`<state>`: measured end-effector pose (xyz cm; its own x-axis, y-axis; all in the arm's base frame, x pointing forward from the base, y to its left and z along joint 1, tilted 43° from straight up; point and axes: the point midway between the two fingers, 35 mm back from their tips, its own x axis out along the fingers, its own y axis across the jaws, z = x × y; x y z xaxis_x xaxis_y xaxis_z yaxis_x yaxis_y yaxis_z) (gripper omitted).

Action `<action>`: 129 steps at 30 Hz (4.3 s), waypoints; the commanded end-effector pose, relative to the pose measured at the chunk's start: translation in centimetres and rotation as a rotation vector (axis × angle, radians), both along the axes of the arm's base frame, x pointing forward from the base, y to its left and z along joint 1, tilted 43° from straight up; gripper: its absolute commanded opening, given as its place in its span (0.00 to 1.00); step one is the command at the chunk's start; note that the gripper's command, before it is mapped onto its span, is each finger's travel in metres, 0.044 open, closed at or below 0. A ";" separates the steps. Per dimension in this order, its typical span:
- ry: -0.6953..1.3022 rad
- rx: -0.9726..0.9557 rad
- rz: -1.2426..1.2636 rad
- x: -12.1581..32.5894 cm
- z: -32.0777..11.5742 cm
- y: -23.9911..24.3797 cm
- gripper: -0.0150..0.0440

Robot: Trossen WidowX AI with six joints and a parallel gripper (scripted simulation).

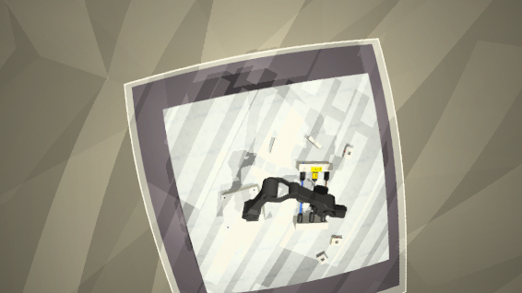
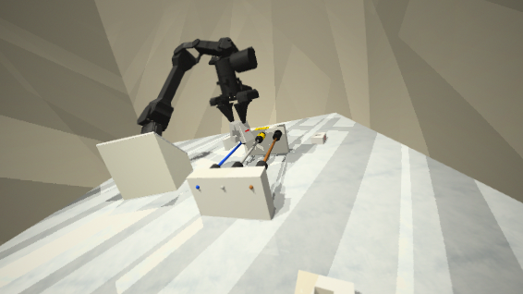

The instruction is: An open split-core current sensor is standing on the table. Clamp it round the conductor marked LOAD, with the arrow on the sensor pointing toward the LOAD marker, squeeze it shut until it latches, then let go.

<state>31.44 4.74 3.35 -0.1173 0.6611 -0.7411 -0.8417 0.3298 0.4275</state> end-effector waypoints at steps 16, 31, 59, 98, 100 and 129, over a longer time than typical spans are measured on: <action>-0.277 0.051 0.301 3.4 -1.5 0.7 0.25; -0.277 0.051 0.301 3.2 -3.3 2.3 0.25; -0.278 0.049 0.306 2.8 -5.0 3.8 0.25; -0.278 0.049 0.306 2.8 -5.0 3.8 0.48; -0.278 0.049 0.306 2.8 -5.0 3.8 0.57; -0.277 0.055 0.300 2.3 -8.4 6.7 1.00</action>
